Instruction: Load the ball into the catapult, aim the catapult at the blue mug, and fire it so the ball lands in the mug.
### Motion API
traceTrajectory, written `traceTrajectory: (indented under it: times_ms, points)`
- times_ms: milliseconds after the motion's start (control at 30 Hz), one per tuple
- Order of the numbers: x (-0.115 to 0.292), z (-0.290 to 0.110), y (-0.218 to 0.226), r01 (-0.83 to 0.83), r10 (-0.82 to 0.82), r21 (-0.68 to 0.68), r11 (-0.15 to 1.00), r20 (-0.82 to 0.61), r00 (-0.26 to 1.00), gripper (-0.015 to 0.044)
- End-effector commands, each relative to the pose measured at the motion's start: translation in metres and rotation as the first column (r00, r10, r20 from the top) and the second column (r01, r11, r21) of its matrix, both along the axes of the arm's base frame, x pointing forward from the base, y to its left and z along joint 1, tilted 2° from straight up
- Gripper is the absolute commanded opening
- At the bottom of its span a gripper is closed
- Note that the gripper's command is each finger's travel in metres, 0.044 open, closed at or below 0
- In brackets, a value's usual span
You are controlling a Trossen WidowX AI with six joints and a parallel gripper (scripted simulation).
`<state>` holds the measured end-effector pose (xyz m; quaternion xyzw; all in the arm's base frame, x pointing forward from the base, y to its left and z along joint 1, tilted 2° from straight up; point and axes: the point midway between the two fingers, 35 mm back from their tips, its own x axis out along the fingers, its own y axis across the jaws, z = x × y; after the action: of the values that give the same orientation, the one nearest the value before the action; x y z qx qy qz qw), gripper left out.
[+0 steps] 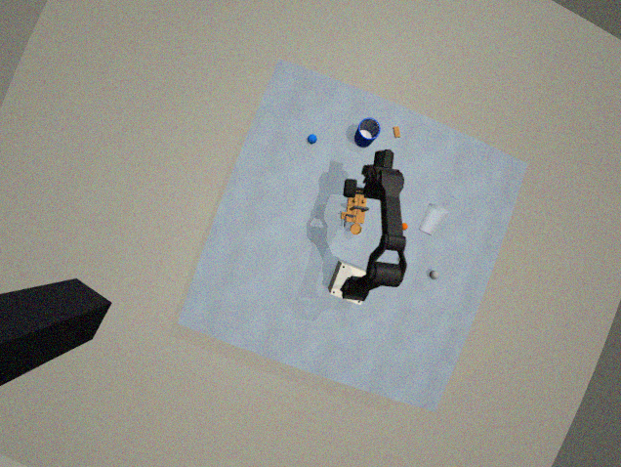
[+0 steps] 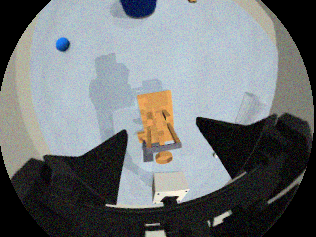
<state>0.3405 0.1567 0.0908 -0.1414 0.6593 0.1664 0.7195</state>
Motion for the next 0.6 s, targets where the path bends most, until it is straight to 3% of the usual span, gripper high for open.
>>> traceTrajectory:
  times_ms: [0,567]
  points:
    - [-0.002,-0.036,-0.001,0.003,-0.003,-0.010,1.000,-0.019,1.000,0.0440]
    - [-0.001,-0.055,0.000,0.003,-0.003,-0.010,1.000,-0.019,1.000,0.0440]
